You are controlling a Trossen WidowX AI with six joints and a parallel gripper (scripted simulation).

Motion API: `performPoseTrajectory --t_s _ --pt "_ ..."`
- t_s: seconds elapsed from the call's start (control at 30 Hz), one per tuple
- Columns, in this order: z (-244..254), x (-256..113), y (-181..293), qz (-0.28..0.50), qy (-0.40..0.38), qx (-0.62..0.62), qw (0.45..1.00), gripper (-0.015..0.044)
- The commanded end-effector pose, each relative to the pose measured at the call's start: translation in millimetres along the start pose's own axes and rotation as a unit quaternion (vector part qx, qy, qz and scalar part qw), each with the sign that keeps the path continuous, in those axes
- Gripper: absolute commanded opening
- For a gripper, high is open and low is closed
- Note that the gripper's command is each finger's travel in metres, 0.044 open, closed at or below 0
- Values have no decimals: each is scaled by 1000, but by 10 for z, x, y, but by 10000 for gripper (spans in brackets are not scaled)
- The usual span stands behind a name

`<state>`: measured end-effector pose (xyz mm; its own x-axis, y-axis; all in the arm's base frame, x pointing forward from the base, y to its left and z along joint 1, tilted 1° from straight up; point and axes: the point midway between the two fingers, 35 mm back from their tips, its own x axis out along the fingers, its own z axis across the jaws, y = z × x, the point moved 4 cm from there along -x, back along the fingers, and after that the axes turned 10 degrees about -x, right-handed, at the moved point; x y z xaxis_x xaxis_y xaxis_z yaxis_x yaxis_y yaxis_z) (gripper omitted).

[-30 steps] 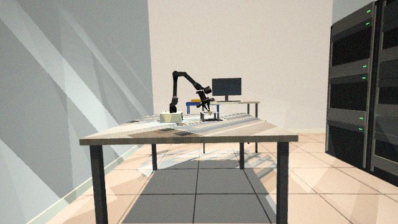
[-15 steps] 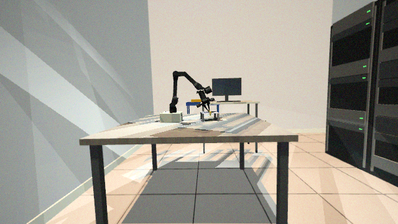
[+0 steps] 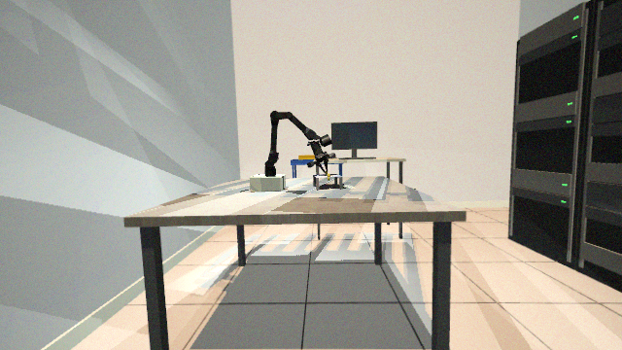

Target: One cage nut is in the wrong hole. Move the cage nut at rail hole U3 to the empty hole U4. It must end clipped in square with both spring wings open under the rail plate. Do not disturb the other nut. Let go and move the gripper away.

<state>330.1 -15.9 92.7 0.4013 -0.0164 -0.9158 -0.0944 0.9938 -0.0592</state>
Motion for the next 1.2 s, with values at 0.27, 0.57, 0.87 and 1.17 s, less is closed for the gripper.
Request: performPoseTrajectory --t_s 0.27,0.57,0.87,1.17 --pt "28 -12 -3 2 4 1 1000 38" --pt "37 -16 -4 2 8 1 1000 38" --pt "45 -20 -6 3 12 2 1000 38" --pt "55 -24 -8 4 17 2 1000 38"
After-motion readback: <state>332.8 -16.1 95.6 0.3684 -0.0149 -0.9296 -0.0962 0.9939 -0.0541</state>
